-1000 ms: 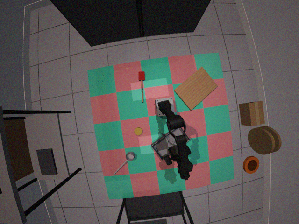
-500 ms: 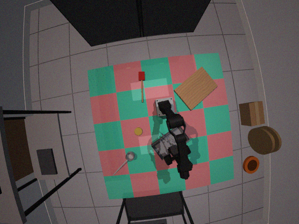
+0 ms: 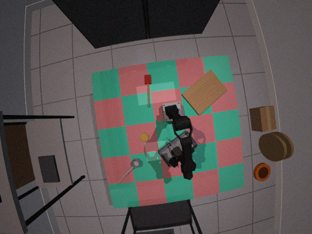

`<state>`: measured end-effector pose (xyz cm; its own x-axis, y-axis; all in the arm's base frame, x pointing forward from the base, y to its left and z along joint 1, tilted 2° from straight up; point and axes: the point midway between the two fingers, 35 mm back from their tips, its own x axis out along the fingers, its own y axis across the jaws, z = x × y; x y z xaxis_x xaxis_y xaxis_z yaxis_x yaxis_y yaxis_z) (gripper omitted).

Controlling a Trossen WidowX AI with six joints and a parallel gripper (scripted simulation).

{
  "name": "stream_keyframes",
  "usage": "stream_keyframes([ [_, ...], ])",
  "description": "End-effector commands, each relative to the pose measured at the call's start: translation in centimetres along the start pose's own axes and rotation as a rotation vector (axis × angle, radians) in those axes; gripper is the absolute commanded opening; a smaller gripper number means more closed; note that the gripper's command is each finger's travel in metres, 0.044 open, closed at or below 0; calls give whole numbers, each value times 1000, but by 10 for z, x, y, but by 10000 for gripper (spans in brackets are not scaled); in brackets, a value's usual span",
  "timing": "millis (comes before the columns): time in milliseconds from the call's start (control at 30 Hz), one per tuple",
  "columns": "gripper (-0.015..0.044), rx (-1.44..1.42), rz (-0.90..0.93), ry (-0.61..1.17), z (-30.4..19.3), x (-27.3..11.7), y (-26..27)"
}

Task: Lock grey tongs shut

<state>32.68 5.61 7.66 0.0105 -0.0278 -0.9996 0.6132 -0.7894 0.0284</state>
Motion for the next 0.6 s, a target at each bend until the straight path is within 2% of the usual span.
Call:
stream_keyframes([
  [0, 440, -11, -2, -3, 2, 2, -1],
  [567, 440, -11, -1, -3, -1, 26, 1],
])
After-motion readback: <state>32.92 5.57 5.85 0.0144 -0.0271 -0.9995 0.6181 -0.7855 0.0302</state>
